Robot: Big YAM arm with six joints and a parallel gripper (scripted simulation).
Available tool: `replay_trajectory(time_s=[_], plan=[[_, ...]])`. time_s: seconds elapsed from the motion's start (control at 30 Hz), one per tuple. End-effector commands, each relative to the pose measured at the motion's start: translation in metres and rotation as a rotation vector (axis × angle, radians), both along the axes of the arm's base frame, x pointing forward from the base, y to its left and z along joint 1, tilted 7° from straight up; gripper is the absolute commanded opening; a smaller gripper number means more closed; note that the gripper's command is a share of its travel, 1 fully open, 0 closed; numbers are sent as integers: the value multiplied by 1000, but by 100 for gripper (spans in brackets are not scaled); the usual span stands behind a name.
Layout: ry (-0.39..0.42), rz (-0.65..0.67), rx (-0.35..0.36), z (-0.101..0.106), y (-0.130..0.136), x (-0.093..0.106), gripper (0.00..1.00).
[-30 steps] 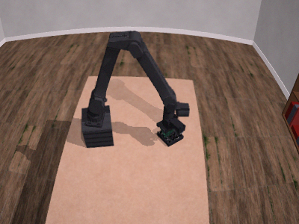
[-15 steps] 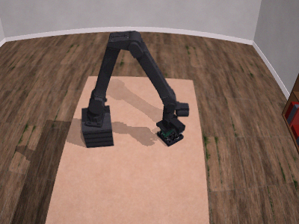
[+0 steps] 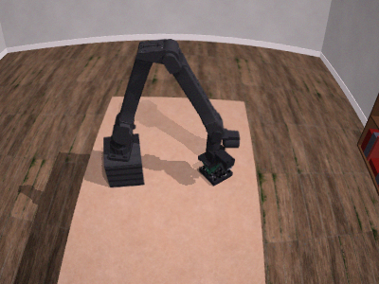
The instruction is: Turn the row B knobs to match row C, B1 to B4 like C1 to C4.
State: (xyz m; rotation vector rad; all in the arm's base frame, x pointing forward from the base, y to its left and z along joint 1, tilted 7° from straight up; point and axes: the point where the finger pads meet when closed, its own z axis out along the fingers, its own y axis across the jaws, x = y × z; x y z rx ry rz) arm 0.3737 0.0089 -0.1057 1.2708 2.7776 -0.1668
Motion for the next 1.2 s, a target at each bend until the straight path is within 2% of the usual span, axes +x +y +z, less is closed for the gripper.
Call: replay_trajectory(time_s=[0.0, 0.6, 0.73, 1.17], plan=[[-29, 1, -1, 4, 4, 11, 18], [-31, 6, -1, 3, 8, 19, 18], [-12, 1, -3, 0, 5, 11, 18], [-13, 2, -3, 1, 5, 11, 18]])
